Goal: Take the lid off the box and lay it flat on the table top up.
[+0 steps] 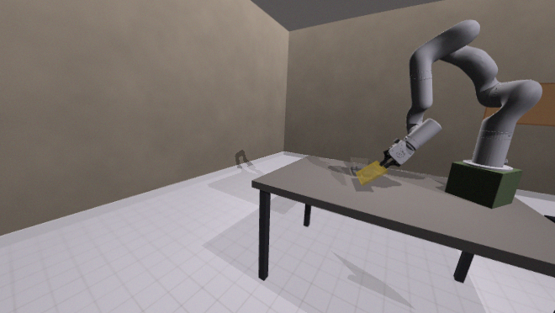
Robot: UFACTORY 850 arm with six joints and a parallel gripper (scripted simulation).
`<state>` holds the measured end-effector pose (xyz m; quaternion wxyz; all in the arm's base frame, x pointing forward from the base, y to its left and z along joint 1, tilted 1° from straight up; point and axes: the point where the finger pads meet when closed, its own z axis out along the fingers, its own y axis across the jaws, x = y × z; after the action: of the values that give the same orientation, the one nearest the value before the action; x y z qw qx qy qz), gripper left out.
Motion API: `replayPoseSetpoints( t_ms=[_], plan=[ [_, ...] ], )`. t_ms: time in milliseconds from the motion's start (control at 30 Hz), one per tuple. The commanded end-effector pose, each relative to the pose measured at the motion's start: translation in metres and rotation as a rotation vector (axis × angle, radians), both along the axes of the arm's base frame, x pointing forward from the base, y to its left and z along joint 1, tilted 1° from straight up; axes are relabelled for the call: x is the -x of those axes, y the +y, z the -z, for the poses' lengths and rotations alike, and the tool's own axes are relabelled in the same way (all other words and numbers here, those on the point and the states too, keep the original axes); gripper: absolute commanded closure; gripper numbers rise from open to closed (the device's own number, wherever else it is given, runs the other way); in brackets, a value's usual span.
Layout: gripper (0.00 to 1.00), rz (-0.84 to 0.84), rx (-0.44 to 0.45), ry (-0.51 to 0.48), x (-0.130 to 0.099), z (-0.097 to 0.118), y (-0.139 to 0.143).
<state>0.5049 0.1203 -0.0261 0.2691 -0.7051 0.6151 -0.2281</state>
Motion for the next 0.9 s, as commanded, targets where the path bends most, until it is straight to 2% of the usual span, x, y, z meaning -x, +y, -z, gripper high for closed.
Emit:
replayPoseSetpoints(
  t_ms=[0,300,867],
  plan=[
    [1.00,0.000,0.000,-0.002,-0.001,0.001,0.000],
    [1.00,0.000,0.000,-0.002,-0.001,0.003,0.000],
    [1.00,0.000,0.000,-0.002,-0.001,0.021,0.000]
  ],
)
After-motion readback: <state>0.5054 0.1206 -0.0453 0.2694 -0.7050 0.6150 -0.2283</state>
